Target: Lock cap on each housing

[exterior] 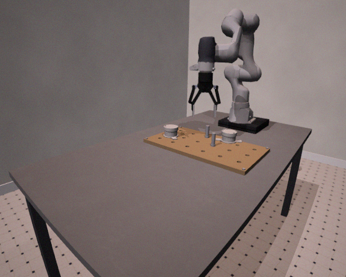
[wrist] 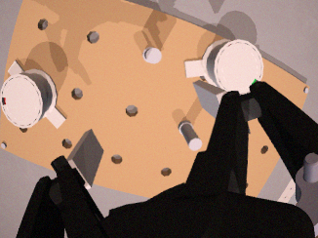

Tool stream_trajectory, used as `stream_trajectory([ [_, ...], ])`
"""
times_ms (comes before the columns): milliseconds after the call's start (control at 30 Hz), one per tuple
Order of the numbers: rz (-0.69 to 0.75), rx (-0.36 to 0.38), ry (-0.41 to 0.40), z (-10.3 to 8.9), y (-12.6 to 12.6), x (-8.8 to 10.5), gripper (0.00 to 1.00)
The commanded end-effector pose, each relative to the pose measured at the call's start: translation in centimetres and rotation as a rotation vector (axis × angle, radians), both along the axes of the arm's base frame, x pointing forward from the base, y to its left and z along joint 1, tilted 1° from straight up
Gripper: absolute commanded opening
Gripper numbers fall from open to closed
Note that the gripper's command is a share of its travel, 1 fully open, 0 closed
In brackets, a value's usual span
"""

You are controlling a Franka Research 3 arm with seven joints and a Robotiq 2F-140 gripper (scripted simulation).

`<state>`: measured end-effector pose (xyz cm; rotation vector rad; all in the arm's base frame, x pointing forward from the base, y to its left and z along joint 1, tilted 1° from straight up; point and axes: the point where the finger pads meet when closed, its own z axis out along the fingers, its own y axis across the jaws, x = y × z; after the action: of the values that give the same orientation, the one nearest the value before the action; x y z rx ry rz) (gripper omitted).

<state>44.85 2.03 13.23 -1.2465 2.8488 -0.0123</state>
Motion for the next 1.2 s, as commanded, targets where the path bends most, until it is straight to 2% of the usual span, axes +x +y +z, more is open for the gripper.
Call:
stream_trajectory([
  [0,-0.279,-0.002,0.007,-0.4,-6.4,2.9,0.78],
  [67,-0.389,0.0,0.005,-0.5,-10.2,4.2,0.78],
  [133,-0.389,0.0,0.005,-0.5,-10.2,4.2,0.78],
  [167,-0.528,-0.001,0.005,-0.8,-15.0,6.1,0.78],
  [233,-0.614,-0.003,0.004,-1.1,-17.5,7.4,0.78],
  [467,-0.875,-0.007,0.019,-1.1,-17.5,7.4,0.78],
  [1167,-0.875,-0.007,0.019,-1.1,-17.5,7.4,0.78],
])
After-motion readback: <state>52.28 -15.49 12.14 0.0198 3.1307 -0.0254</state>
